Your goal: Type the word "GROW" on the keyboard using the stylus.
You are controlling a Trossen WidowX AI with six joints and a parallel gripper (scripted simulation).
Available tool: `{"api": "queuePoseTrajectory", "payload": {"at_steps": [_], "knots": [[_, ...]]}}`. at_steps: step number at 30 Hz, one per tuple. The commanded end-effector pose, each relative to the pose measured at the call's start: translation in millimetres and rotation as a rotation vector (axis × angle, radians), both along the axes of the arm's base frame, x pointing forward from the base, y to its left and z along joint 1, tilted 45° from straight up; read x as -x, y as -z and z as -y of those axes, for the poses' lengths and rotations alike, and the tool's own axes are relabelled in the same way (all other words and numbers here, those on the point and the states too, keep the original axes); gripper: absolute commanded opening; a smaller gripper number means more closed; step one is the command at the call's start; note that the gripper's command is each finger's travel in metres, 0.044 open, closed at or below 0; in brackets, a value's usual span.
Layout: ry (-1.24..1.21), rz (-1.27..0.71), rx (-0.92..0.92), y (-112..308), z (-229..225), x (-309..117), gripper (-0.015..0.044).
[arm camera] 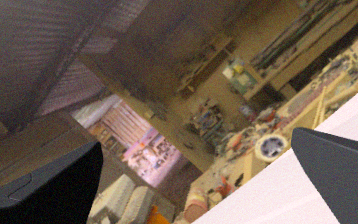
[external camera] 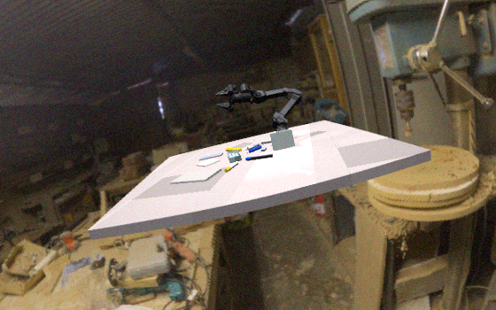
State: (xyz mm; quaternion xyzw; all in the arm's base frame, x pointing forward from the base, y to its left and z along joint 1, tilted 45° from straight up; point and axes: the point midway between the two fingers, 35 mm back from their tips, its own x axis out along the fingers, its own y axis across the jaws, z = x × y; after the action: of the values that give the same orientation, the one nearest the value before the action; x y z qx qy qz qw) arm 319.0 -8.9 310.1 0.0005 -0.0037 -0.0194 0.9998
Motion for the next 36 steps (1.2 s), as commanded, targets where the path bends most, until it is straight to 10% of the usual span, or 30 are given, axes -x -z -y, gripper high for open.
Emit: {"api": "queuePoseTrajectory", "payload": {"at_steps": [1,17,28,36], "knots": [[0.002,-0.012,-0.003,2,0,-2,0.0414],[0.314,-1.048,0.011,236,-3,-40,0.0000],[0.610,-1.611,0.410,340,3,18,0.0000],[0.646,-1.669,0.490,348,5,26,0.0000]]}}
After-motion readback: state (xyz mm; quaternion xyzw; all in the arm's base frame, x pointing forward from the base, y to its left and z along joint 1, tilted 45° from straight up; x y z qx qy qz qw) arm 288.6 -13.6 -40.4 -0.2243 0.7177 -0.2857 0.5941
